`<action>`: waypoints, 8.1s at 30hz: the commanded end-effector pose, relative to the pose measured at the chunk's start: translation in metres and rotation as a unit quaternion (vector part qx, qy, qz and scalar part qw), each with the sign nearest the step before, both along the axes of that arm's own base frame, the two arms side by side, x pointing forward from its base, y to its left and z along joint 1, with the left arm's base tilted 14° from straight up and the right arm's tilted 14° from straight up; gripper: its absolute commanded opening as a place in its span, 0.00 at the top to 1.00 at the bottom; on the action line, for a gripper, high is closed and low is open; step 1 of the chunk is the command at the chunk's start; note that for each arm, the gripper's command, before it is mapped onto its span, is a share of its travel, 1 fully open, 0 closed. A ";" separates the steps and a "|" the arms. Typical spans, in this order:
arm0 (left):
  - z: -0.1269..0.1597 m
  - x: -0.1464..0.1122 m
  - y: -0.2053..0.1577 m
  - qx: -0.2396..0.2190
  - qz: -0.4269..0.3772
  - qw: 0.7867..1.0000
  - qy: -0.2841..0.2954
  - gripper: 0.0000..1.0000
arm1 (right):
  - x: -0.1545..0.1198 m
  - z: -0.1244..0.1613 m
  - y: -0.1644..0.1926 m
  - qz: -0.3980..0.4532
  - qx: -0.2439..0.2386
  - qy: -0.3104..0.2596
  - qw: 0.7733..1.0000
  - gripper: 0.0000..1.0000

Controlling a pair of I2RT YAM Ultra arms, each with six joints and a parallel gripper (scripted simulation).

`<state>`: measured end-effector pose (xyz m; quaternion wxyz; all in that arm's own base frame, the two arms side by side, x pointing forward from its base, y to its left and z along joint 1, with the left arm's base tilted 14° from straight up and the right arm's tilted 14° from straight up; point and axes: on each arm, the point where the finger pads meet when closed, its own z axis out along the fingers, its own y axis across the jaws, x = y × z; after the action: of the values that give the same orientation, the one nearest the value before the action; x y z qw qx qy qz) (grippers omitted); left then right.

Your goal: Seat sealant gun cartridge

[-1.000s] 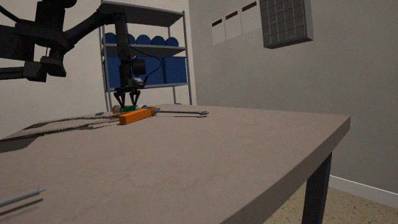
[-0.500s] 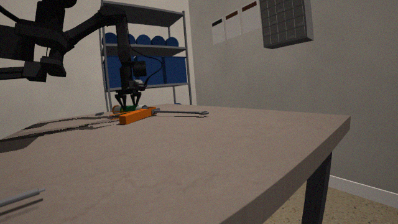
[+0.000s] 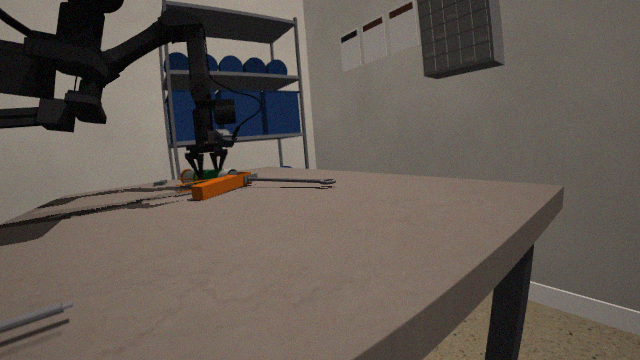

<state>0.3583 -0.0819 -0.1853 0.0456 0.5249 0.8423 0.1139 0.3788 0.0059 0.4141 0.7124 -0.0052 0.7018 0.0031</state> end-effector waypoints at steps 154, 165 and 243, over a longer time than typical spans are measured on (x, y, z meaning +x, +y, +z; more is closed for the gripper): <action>0.043 0.027 -0.018 -0.114 -0.032 0.989 -0.091 1.00 | -0.013 0.030 0.004 0.009 -0.004 -0.033 0.999 0.00; 0.030 0.018 -0.015 -0.110 -0.030 0.991 -0.074 1.00 | -0.013 0.030 0.004 0.009 -0.004 -0.033 0.999 0.00; 0.046 0.018 -0.014 -0.084 -0.030 0.993 -0.076 1.00 | -0.013 0.030 0.004 0.009 -0.004 -0.033 0.999 0.00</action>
<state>0.3476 -0.0787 -0.1608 0.1144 0.5282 0.8383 0.0715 0.3788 0.0059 0.4141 0.7124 -0.0052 0.7018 0.0031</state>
